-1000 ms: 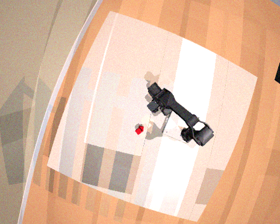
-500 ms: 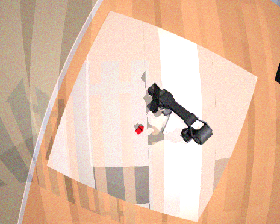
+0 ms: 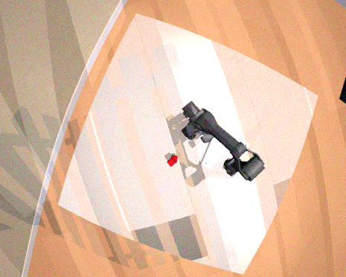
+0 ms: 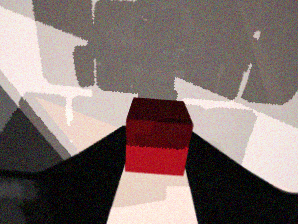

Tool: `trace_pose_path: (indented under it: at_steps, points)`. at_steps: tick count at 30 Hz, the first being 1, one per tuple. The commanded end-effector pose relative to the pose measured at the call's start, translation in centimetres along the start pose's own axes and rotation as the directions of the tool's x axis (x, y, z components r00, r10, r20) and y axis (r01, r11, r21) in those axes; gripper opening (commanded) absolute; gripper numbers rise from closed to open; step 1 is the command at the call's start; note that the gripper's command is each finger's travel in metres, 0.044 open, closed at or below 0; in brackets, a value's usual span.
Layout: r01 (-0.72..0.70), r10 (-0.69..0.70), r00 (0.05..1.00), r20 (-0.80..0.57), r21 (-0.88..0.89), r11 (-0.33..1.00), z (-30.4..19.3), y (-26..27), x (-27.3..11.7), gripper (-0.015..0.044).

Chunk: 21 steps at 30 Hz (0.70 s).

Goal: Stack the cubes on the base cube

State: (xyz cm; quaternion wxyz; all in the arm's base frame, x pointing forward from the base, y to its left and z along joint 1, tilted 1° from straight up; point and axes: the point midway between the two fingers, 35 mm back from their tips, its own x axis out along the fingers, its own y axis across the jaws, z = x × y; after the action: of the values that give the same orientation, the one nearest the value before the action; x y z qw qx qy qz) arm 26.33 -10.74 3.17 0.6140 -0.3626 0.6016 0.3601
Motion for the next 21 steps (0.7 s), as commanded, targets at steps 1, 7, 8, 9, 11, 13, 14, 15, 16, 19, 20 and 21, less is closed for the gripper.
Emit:
trace_pose_path:
  at_steps: [1,7,8,9,11,13,14,15,16,19,20,21]
  points:
    - [0.013,-0.013,1.0,0.001,-0.004,1.0,0.0,-0.4,-1.4,0.0105]
    - [0.013,-0.013,1.0,0.001,-0.004,1.0,0.0,-0.5,-3.3,0.0105]
    - [0.013,-0.013,1.0,0.001,-0.004,1.0,0.0,-0.5,-3.7,0.0105]
    - [0.013,-0.013,1.0,0.001,-0.004,1.0,0.0,-0.4,-4.0,0.0105]
    - [0.013,-0.013,1.0,0.001,-0.004,1.0,0.0,-0.4,-4.6,0.0105]
    - [0.013,-0.013,1.0,0.001,-0.004,1.0,0.0,-0.4,-5.3,0.0105]
    - [0.013,-0.013,1.0,0.001,-0.004,1.0,0.0,-0.3,-5.6,0.0105]
    - [0.013,-0.013,1.0,0.001,-0.004,1.0,0.0,-0.3,-5.9,0.0105]
    - [0.013,-0.013,1.0,0.001,-0.004,1.0,0.0,-0.3,-6.2,0.0105]
    - [0.013,-0.013,1.0,0.001,-0.004,1.0,0.0,-0.1,-7.2,0.0105]
    - [0.013,-0.013,1.0,0.001,-0.004,1.0,0.0,-0.1,-7.5,0.0105]
    - [0.013,-0.013,1.0,0.001,-0.004,1.0,0.0,0.0,-7.9,0.0105]
